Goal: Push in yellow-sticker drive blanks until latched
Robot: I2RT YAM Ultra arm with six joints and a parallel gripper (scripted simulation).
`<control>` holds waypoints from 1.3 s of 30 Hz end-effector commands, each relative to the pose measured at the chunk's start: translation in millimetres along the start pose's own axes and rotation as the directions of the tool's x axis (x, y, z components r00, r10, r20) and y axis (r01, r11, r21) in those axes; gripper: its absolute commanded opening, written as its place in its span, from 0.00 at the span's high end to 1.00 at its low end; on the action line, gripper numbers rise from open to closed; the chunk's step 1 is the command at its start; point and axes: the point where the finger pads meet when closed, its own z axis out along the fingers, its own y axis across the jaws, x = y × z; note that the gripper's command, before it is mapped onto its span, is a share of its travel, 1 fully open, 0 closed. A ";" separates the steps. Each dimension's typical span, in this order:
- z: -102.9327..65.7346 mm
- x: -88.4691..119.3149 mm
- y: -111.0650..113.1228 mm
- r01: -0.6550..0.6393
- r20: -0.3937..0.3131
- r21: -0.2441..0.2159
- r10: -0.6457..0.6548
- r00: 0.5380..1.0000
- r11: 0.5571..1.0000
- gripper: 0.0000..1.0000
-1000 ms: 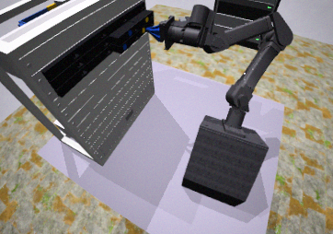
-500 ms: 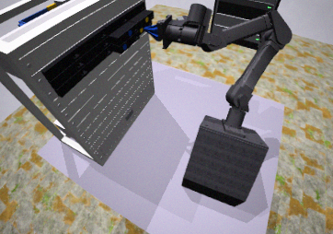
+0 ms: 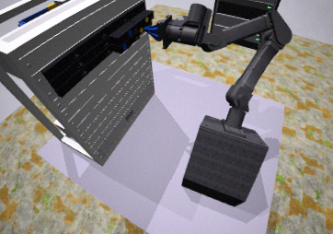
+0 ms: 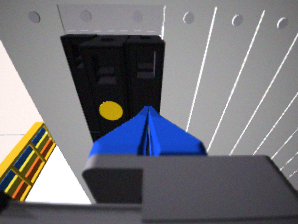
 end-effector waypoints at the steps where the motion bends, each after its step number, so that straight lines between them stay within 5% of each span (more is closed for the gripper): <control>1: 6.5 -14.5 18.8 -0.020 0.030 -0.045 0.022 0.999 0.999 1.00; 39: 18.2 -18.1 24.0 -0.019 0.025 -0.048 0.020 0.999 0.999 1.00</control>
